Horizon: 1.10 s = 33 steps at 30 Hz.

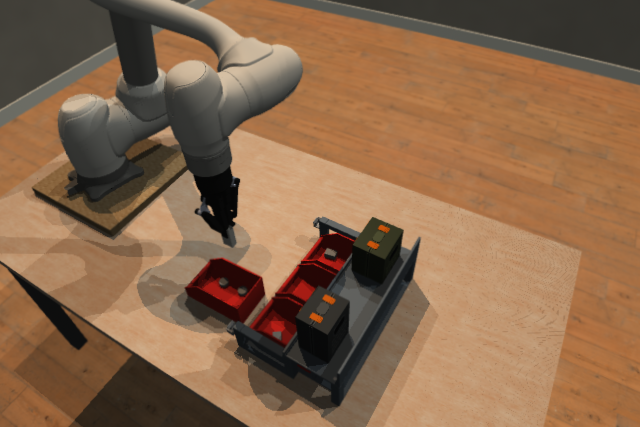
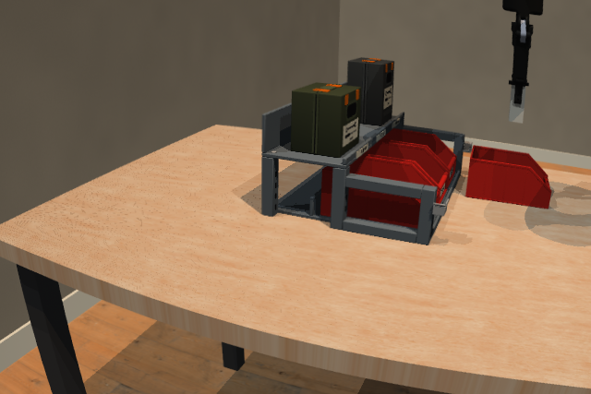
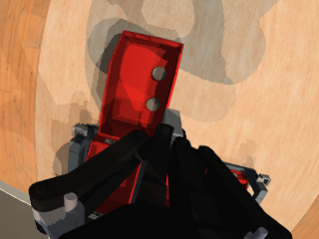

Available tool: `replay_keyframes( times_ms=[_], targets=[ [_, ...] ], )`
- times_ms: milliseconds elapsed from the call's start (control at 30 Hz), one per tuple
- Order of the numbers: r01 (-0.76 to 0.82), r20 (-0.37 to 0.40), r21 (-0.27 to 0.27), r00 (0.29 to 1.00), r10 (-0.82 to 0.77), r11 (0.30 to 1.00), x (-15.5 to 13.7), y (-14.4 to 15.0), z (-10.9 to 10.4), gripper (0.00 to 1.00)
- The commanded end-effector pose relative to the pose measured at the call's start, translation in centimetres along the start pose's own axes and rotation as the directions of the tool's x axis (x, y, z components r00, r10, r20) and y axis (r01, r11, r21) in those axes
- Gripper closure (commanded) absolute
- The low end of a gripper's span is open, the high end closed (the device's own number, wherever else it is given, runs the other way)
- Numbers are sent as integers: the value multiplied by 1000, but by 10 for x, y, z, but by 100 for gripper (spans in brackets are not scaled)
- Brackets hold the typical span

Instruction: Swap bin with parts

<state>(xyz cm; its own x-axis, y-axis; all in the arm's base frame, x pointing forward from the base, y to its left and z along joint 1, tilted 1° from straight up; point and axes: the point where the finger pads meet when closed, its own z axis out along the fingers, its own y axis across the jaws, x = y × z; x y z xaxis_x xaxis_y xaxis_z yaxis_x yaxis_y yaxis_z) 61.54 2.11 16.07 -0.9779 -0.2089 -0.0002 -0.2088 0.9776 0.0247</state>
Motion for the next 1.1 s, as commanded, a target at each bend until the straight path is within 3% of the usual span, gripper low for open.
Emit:
replay_keyframes(
  times_ms=[0, 433, 467, 1067],
  targets=[
    [0, 0, 0, 1000, 0, 1000, 0, 0, 0, 90],
    [0, 0, 0, 1000, 0, 1000, 0, 0, 0, 90],
    [0, 0, 0, 1000, 0, 1000, 0, 0, 0, 76],
    [0, 0, 0, 1000, 0, 1000, 0, 0, 0, 76]
  ],
)
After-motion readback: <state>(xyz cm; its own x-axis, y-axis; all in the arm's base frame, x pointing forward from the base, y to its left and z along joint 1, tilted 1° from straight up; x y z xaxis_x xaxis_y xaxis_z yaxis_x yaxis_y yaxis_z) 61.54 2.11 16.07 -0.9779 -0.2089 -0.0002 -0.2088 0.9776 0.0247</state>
